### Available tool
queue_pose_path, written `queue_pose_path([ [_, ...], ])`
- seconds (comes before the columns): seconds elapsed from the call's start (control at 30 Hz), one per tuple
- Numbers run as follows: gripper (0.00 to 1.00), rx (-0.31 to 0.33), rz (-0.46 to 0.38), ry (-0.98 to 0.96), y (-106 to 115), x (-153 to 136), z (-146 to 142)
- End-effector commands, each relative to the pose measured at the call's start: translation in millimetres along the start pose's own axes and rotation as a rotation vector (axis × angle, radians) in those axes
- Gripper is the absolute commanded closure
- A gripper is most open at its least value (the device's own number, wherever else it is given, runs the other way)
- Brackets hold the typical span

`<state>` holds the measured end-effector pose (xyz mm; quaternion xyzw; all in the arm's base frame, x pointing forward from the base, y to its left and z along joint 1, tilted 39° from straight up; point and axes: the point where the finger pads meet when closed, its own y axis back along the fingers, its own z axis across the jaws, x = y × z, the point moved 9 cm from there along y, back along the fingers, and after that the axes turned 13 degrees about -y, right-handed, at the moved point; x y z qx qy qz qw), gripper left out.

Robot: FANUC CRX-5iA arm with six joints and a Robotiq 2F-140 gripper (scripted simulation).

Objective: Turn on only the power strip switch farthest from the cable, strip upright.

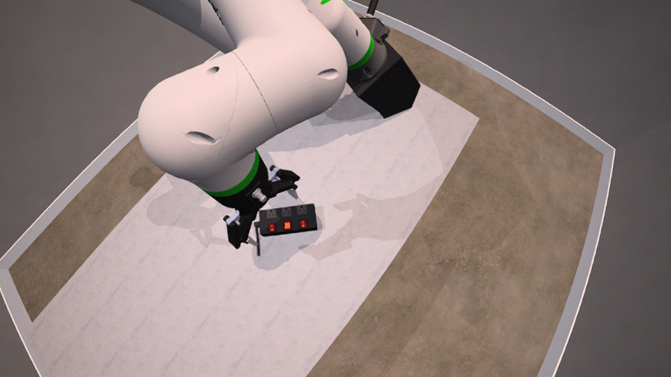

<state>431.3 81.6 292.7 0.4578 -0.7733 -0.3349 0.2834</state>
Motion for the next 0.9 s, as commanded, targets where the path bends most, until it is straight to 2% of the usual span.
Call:
queue_pose_path([
  [0.0, 0.00, 0.000, -0.001, 0.000, 0, 0, 0],
  [0.23, 0.00, 0.000, 0.000, 0.116, -7, -1, 1],
  [0.33, 0.00, -0.001, -0.001, 0.376, -24, -4, 4],
  [0.47, 0.00, 0.000, 0.002, 0.529, -45, -6, 10],
  [0.57, 0.00, -0.001, 0.002, 0.661, -49, -6, 11],
  [0.6, 1.00, -0.002, 0.001, 0.705, -49, -6, 11],
  [0.67, 1.00, -0.006, -0.004, 0.791, -49, -6, 11],
  [0.87, 1.00, -0.006, -0.004, 0.802, -49, -6, 10],
])
